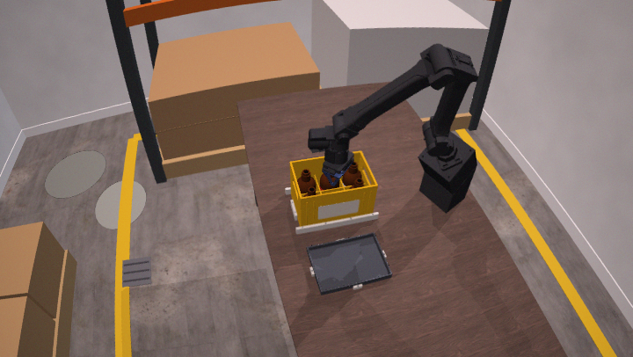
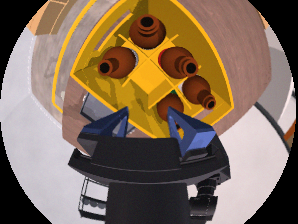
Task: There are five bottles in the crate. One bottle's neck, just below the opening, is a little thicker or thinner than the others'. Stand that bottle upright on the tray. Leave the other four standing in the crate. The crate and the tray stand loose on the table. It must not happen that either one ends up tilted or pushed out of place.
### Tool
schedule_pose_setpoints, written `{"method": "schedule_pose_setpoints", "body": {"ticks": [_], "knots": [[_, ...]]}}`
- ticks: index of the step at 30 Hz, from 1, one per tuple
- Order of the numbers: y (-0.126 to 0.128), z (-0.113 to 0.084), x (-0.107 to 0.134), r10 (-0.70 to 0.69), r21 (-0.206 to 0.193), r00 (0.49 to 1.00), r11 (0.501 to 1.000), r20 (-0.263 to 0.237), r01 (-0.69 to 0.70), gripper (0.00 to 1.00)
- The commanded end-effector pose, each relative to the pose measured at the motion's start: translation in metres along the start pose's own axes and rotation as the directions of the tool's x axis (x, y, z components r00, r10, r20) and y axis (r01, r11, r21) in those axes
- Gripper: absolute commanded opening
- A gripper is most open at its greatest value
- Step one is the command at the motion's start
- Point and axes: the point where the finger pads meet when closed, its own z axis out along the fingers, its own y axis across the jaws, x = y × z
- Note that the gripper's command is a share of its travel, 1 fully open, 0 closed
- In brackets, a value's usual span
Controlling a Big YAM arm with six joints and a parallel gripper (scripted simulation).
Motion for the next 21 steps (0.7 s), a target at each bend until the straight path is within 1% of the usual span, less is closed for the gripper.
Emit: {"method": "schedule_pose_setpoints", "body": {"ticks": [1,21], "knots": [[0.0051,-0.0003,-0.0149,-0.002,-0.006,1.0,1.0,0.014,0.002,0.61],[0.0051,-0.0003,-0.0149,-0.002,-0.006,1.0,1.0,0.014,0.002,0.61]]}}
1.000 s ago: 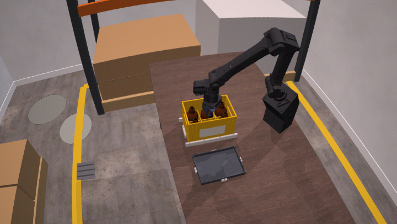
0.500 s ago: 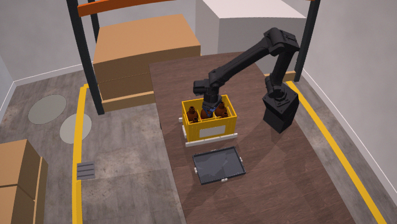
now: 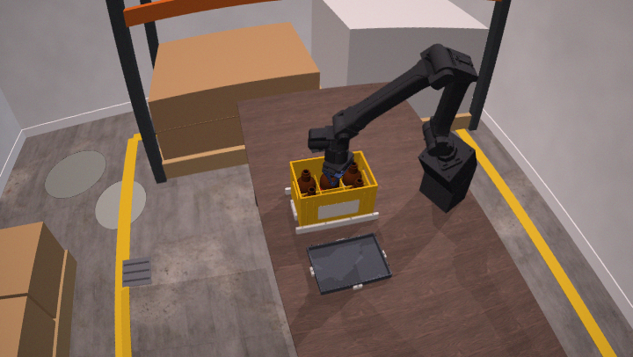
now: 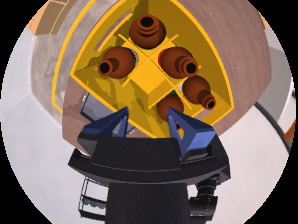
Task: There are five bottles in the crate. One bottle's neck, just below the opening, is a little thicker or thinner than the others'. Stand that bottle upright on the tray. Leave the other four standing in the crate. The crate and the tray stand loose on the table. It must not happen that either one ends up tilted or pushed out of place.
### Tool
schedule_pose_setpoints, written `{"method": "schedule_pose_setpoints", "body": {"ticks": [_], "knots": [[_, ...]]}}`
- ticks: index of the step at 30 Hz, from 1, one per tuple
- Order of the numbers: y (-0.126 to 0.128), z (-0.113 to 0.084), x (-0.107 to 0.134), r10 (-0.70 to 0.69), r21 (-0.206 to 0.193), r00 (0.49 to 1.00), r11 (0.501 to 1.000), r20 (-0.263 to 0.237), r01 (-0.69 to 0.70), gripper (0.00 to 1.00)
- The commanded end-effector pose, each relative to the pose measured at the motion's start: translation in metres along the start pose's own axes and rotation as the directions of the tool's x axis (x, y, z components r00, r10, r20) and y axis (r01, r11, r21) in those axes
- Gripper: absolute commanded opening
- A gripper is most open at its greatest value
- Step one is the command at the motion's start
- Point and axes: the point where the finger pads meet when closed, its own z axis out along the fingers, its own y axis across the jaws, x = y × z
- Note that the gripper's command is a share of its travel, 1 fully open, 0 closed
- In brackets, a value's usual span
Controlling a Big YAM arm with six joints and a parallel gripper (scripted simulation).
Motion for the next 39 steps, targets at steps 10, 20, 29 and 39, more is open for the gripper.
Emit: {"method": "schedule_pose_setpoints", "body": {"ticks": [10,20,29,39], "knots": [[0.0076,-0.0022,-0.0185,-0.003,-0.009,1.0,1.0,0.02,0.003,0.61],[0.0058,-0.0009,-0.0163,-0.001,-0.005,1.0,1.0,0.013,0.001,0.61],[0.0058,-0.0009,-0.0163,-0.001,-0.005,1.0,1.0,0.013,0.001,0.61],[0.0058,-0.0009,-0.0163,-0.001,-0.005,1.0,1.0,0.013,0.001,0.61]]}}
